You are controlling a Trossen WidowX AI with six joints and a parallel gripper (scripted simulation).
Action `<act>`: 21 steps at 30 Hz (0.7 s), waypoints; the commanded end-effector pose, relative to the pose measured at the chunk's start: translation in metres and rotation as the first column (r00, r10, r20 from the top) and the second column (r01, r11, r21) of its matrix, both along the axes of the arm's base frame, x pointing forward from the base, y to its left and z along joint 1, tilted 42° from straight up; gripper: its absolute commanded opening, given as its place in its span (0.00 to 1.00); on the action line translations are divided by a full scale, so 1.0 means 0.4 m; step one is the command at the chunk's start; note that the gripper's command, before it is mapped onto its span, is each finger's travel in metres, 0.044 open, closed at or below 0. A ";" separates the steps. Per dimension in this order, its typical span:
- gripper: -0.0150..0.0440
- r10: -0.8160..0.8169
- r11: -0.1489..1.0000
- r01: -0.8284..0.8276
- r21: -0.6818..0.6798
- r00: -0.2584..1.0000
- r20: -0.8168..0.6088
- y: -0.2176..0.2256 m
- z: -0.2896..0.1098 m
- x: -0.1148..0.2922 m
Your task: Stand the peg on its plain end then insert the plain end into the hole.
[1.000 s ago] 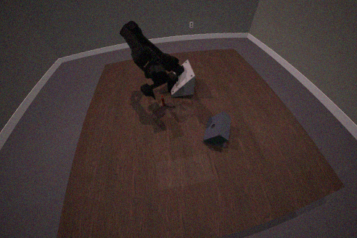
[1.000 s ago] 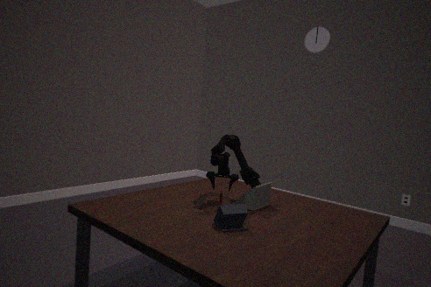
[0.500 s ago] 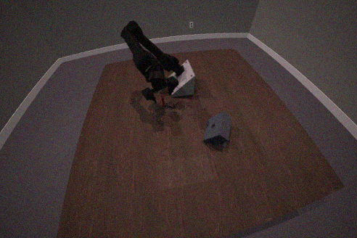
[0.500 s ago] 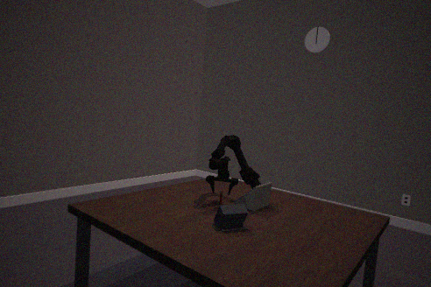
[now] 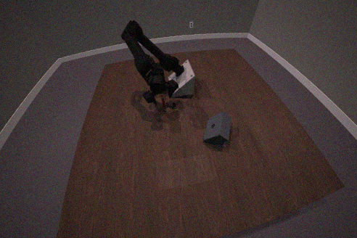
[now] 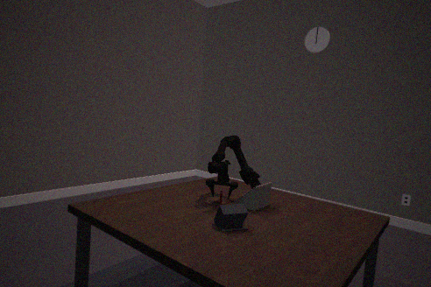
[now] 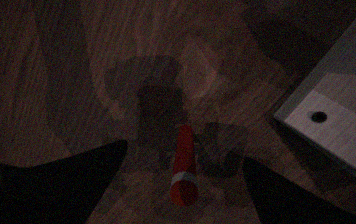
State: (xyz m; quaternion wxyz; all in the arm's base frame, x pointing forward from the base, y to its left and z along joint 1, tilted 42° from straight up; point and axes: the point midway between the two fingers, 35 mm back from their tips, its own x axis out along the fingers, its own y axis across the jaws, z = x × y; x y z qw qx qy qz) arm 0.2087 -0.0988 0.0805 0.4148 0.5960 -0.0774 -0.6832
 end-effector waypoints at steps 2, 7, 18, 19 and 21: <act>0.91 0.000 1.000 0.000 0.000 1.000 0.000 0.000 0.000 0.000; 0.69 0.000 1.000 0.000 0.000 1.000 0.000 0.000 0.000 0.000; 0.30 0.000 1.000 0.000 0.000 1.000 0.000 0.000 0.000 0.000; 0.29 0.000 1.000 0.000 0.000 1.000 0.000 0.000 0.000 0.000; 0.26 0.000 1.000 0.000 0.000 1.000 0.000 0.000 0.000 0.000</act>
